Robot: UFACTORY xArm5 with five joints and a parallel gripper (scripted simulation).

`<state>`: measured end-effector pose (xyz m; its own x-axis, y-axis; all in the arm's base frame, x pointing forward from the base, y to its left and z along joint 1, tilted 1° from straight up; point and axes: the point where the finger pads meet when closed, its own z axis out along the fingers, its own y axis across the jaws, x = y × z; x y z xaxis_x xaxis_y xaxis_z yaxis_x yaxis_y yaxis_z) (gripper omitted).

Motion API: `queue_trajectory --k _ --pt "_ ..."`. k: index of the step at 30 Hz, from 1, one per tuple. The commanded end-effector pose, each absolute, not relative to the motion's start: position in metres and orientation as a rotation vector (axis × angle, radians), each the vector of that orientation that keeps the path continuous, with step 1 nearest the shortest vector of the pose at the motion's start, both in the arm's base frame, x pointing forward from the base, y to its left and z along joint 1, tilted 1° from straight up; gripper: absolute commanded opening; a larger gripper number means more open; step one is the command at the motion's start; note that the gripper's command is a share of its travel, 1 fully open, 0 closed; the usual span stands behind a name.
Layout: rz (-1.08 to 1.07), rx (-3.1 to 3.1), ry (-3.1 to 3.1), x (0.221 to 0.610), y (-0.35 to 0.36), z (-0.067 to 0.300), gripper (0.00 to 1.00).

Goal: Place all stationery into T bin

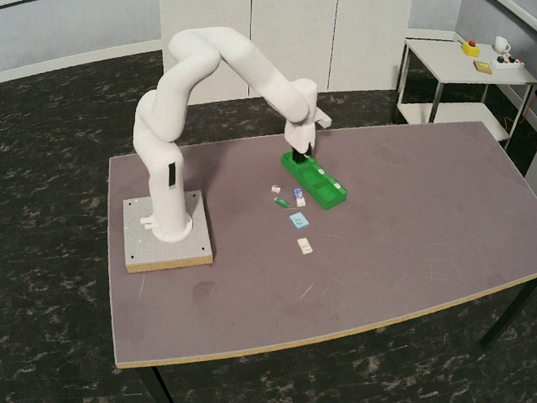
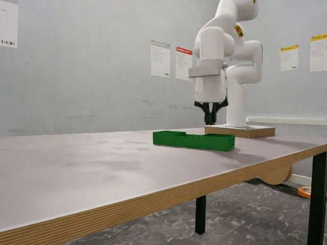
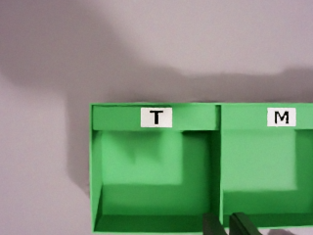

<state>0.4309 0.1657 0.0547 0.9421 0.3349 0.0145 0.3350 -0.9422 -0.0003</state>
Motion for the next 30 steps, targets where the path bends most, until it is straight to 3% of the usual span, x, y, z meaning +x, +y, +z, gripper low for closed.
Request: queue_trajectory --k 1,12,30 --pt "-0.028 -3.090 -0.533 0.432 0.166 0.056 0.09" --pt "-0.028 -3.090 -0.533 0.432 0.166 0.056 0.09" --pt "-0.028 -3.090 -0.533 0.430 0.165 0.188 0.09"
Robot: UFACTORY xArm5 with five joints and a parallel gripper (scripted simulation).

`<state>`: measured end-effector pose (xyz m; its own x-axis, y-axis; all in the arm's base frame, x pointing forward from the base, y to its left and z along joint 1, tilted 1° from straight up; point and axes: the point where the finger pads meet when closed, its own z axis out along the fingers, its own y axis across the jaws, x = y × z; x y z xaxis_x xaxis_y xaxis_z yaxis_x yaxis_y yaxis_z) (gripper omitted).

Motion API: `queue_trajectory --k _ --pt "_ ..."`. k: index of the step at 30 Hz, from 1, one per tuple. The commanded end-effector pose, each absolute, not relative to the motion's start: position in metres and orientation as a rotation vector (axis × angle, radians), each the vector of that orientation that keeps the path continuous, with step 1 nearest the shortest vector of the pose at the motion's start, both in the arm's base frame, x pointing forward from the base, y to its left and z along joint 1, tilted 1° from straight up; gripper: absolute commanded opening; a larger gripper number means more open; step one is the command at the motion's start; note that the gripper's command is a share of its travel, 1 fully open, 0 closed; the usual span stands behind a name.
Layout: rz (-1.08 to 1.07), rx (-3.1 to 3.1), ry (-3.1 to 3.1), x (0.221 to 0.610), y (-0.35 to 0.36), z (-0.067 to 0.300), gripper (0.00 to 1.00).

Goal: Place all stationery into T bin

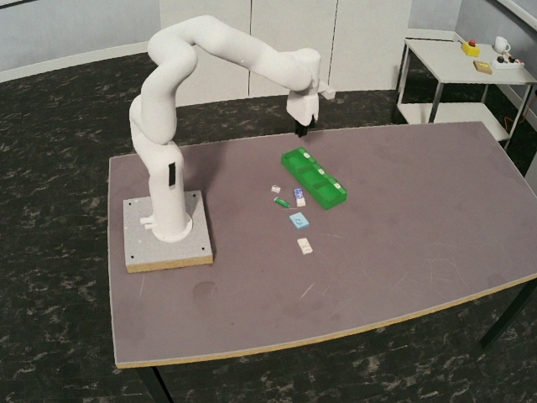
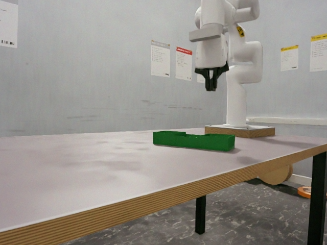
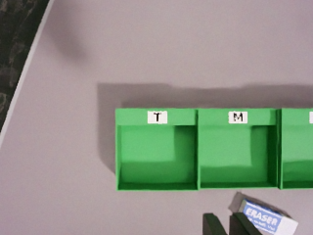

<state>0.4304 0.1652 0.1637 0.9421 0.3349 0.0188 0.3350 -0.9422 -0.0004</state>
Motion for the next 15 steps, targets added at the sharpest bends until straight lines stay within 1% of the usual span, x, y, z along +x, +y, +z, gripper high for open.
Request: queue_trajectory --k 1,8,9,15 --pt "-0.028 -3.090 -0.533 0.430 0.165 0.188 0.09" --pt "-0.028 -3.090 -0.533 0.430 0.165 0.188 0.09" --pt "-0.028 -3.077 -0.610 0.429 0.160 0.181 0.40" --pt "-0.026 -2.991 -0.958 0.423 0.129 0.142 0.40"
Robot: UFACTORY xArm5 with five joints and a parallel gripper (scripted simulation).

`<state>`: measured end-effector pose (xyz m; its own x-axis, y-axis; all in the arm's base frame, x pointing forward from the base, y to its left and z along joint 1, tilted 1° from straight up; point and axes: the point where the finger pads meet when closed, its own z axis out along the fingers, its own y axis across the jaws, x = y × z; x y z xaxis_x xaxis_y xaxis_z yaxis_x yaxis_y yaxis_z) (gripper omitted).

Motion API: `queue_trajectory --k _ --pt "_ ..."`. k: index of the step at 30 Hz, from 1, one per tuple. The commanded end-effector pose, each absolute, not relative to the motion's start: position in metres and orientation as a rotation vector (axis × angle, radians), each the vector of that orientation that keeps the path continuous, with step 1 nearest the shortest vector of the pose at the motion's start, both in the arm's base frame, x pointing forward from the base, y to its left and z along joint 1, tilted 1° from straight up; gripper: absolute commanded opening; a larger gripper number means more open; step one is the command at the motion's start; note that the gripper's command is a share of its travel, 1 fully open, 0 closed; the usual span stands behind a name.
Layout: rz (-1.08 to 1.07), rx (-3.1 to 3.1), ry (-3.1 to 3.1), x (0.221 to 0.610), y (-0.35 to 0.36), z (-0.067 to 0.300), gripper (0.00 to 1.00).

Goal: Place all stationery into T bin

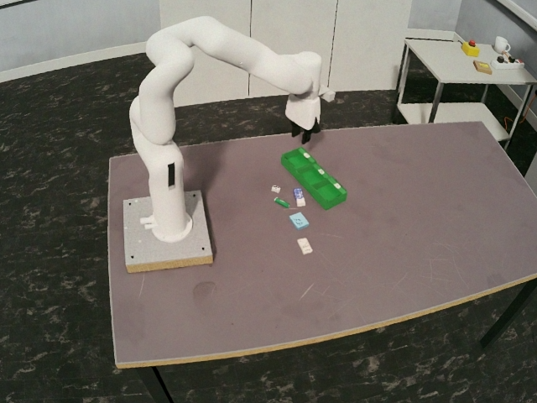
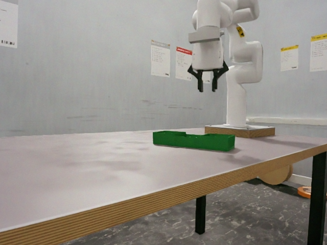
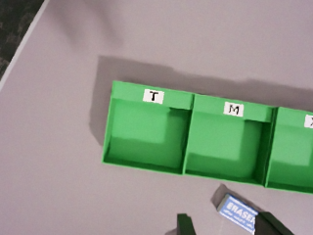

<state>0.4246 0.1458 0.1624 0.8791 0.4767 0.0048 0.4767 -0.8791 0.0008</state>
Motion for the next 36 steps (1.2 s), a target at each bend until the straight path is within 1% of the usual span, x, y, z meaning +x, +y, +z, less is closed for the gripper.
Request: queue_trajectory --k 1,5,7,8,15,22,24,26,36 --pt "-0.023 -2.975 -1.009 0.423 0.124 0.136 0.40" --pt "-0.012 -2.902 -1.206 0.419 0.103 0.110 0.40" --pt "-0.012 -2.902 -1.206 0.419 0.103 0.110 0.40" --pt "-0.011 -2.843 -1.342 0.418 0.098 0.103 0.40" --pt "-0.004 -2.691 -1.626 0.411 0.064 0.061 0.40" --pt "-0.006 -2.475 -1.939 0.412 0.064 0.061 0.40" --pt "-0.006 -2.475 -1.939 0.412 0.064 0.061 0.40" --pt "-0.019 -2.355 -2.092 0.412 0.064 0.061 0.40" --pt "-0.023 -2.314 -2.139 0.411 0.064 0.061 0.40"
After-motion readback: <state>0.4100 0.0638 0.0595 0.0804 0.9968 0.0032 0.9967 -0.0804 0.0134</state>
